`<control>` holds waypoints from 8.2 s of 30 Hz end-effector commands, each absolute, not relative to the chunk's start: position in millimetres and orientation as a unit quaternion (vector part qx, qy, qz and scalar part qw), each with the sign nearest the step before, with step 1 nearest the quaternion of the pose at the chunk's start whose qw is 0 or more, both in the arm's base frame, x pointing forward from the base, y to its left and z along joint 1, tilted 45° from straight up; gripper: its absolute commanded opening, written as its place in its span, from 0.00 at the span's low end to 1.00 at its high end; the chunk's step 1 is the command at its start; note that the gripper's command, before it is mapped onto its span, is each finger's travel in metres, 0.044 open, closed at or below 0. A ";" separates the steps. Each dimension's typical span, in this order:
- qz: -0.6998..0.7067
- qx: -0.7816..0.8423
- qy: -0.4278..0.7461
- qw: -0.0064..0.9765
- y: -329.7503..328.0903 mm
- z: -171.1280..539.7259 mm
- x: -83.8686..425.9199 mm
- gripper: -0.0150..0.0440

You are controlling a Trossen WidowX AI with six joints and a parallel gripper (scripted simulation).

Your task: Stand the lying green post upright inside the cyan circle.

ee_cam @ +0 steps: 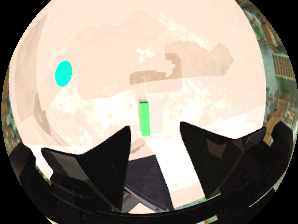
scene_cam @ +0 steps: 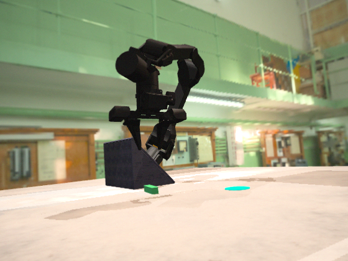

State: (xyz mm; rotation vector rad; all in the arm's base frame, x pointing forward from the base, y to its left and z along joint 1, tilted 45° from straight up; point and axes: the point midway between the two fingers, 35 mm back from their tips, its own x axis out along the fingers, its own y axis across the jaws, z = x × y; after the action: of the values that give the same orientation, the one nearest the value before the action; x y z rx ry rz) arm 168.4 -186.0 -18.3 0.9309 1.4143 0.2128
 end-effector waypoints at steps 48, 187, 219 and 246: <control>0.107 0.421 0.630 0.644 -161.5 -39.4 173.7 0.29; -0.009 0.388 0.615 0.686 -125.8 98.0 312.8 0.29; -0.073 0.350 0.576 0.735 -124.8 85.6 316.1 0.29; -0.124 0.328 0.525 0.775 -124.4 80.5 319.2 0.29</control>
State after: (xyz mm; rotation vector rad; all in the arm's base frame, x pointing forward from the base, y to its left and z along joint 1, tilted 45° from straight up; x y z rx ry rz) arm 319.6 -126.4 81.6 0.7184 1.1541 -0.2511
